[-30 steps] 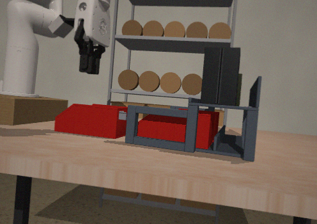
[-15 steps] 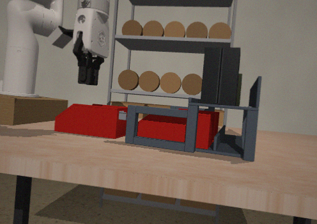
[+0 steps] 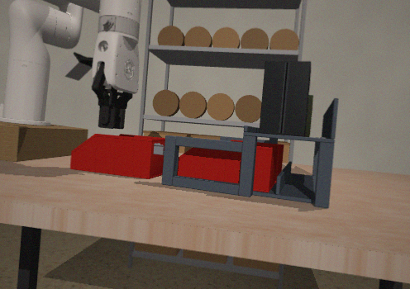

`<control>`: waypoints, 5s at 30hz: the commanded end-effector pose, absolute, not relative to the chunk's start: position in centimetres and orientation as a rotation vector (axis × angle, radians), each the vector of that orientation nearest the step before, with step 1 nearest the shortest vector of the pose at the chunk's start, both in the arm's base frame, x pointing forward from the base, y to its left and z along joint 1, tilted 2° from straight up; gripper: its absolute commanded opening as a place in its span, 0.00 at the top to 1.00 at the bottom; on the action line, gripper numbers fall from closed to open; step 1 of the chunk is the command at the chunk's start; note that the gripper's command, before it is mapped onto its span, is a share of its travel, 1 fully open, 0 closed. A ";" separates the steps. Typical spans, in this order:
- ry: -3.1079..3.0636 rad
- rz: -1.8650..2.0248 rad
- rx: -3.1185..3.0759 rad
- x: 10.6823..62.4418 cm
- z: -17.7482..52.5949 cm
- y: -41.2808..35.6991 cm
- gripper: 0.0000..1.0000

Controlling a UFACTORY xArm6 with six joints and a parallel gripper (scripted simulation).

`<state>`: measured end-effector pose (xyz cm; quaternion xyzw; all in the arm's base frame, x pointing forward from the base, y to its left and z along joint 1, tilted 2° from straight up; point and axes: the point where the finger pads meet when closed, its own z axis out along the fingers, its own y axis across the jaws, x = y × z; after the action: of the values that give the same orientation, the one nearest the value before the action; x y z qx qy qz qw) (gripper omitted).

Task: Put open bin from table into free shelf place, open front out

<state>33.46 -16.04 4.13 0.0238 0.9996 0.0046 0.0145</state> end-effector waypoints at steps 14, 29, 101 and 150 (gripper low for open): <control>3.102 0.008 0.074 34.0 3.4 -16.3 0.72; 3.102 0.008 0.074 34.0 3.8 -16.3 0.72; 3.102 0.008 0.074 34.1 2.3 -16.3 0.72; 3.102 0.008 0.074 34.1 -0.9 -16.2 0.72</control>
<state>34.03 -16.20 -0.65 0.0238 0.9996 0.0033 0.0178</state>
